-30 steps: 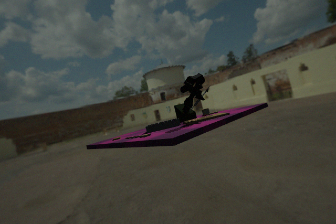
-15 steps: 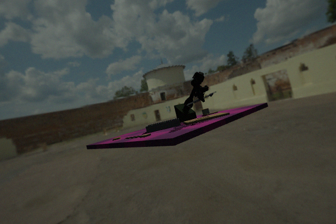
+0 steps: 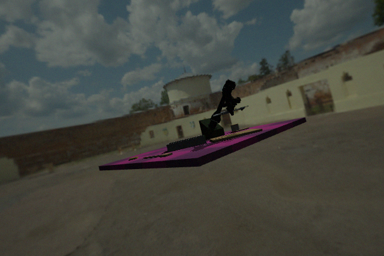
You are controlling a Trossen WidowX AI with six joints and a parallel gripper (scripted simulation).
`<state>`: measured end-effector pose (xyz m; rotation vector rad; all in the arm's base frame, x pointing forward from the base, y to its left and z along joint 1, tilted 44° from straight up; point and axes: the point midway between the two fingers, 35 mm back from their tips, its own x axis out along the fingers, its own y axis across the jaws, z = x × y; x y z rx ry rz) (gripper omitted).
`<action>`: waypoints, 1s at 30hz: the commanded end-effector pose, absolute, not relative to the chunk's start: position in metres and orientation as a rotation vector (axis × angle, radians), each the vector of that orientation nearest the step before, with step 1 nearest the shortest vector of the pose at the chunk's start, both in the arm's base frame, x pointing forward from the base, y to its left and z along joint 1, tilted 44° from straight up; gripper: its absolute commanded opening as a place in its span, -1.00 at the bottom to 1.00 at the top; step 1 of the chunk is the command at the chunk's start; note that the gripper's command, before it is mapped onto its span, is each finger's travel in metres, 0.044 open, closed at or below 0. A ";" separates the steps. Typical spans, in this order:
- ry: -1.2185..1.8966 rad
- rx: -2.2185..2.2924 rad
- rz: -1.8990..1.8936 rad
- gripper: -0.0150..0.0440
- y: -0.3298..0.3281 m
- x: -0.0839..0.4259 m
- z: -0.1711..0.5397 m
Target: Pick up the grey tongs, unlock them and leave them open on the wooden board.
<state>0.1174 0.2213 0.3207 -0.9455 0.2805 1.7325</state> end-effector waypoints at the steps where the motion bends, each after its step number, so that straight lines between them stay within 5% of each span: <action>1: 0.277 -0.948 1.722 -1.00 0.221 0.118 0.323; 30: 0.280 -0.951 1.724 -1.00 0.254 0.121 0.293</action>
